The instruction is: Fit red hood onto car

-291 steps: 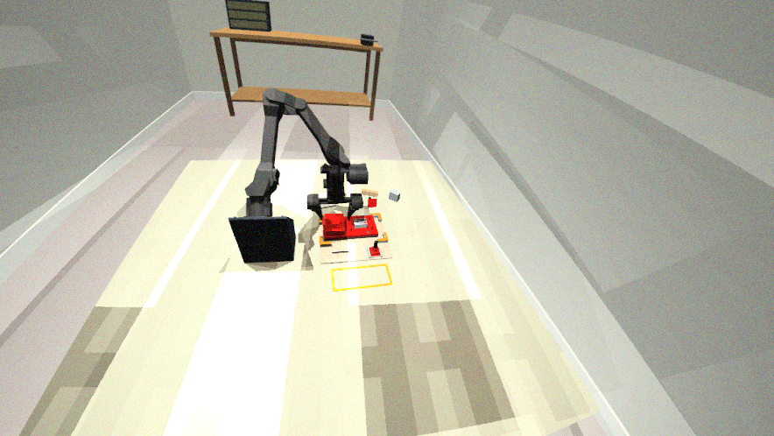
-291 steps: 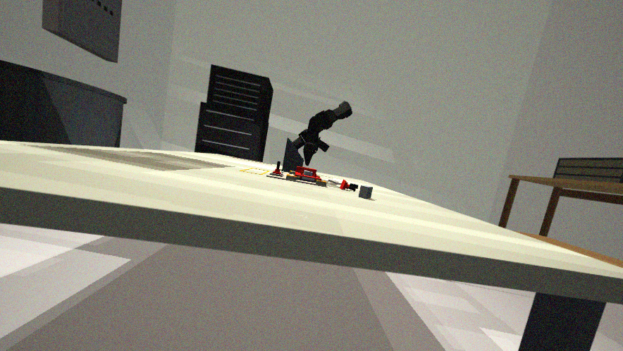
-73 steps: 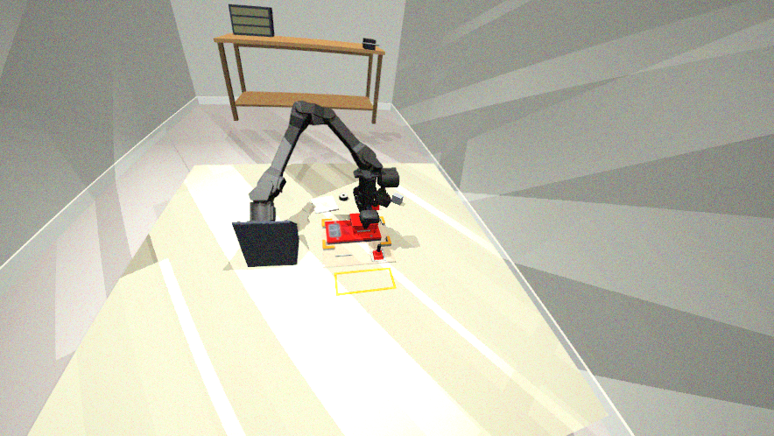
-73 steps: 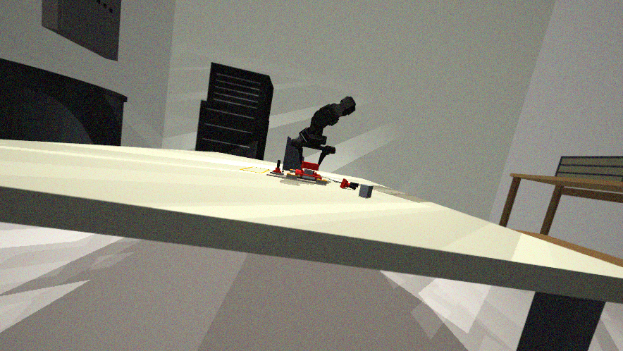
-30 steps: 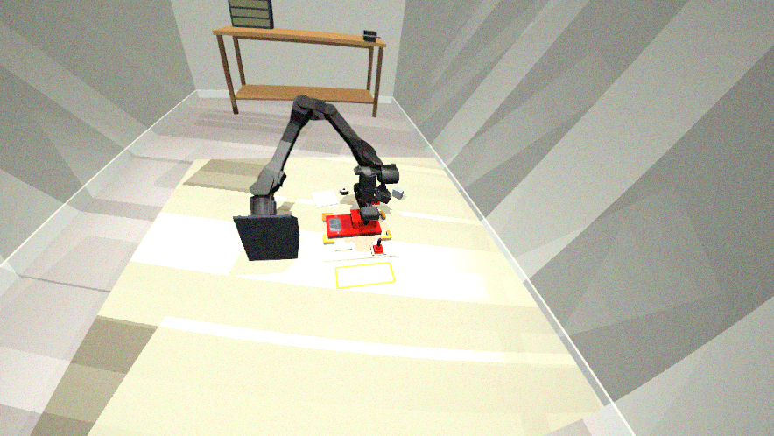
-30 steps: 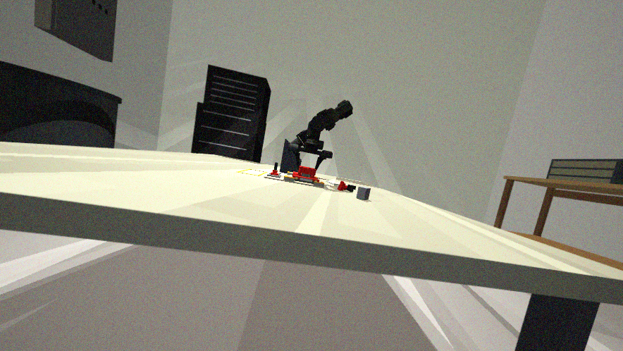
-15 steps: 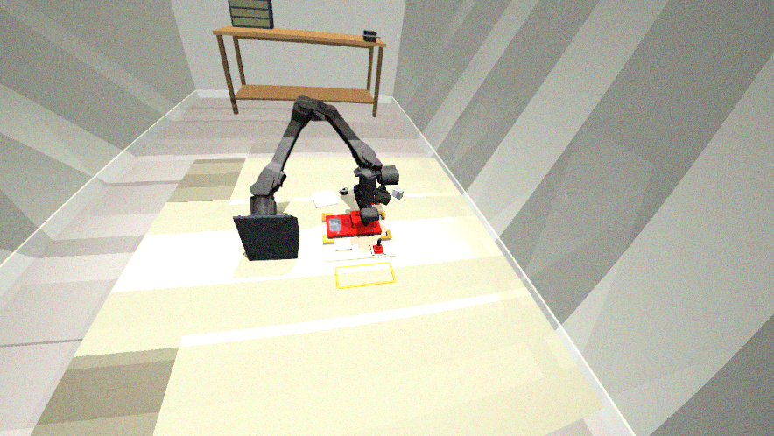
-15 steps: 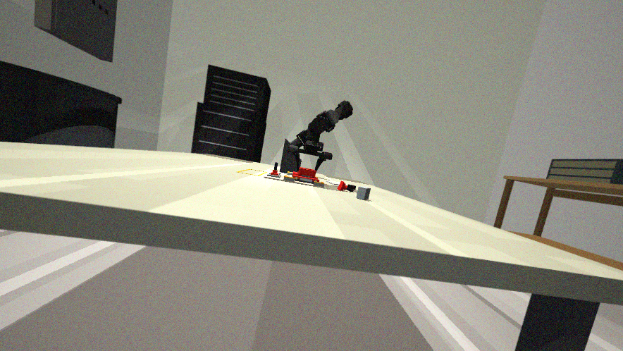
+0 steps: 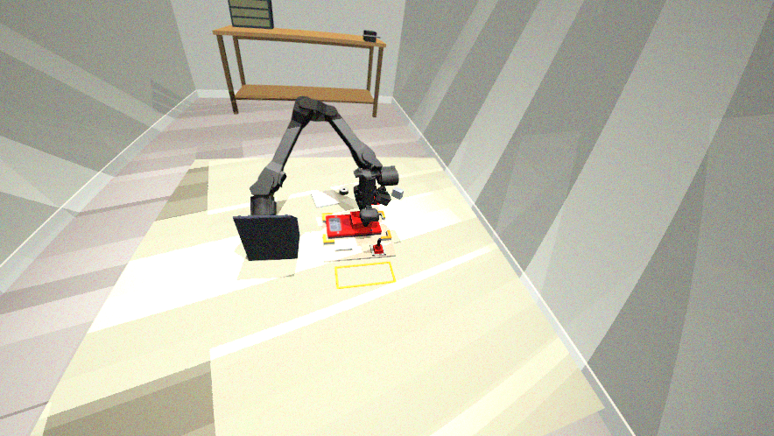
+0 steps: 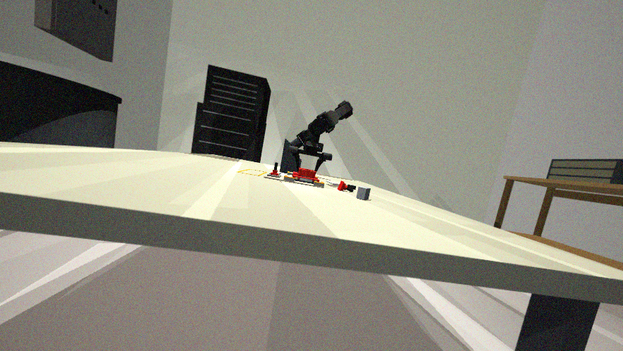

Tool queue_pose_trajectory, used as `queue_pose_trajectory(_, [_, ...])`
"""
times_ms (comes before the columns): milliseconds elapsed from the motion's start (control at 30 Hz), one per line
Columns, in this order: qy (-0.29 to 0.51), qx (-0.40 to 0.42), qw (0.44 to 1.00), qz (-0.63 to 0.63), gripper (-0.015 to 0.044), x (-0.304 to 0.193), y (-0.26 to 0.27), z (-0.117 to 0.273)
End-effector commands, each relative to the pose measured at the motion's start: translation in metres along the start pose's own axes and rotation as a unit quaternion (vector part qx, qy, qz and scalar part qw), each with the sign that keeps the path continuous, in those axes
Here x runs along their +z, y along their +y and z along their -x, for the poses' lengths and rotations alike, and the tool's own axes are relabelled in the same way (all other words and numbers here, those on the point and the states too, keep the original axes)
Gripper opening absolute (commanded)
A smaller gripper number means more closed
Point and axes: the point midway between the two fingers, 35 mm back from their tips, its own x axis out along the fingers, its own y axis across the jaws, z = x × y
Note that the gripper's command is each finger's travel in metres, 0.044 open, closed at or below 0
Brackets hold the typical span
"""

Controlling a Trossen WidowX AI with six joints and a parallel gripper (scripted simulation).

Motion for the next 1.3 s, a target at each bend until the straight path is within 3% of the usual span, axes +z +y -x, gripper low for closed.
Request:
queue_pose_trajectory(0, [0.0, 0.0, 1.0, 0.0, 0.0105, 0.0, 0.0, 0.0])
queue_pose_trajectory(433, [0.0, 0.0, 1.0, 0.0, 0.044, 0.0, 0.0, 0.0])
queue_pose_trajectory(600, [0.0, -0.001, 1.0, 0.0, 0.044, 0.001, -0.001, 0.011])
queue_pose_trajectory(833, [0.001, -0.001, 1.0, 0.0, 0.044, 0.001, -0.001, 0.07])
queue_pose_trajectory(1267, [0.001, 0.0, 1.0, 0.0, 0.044, 0.0, 0.0, 0.072])
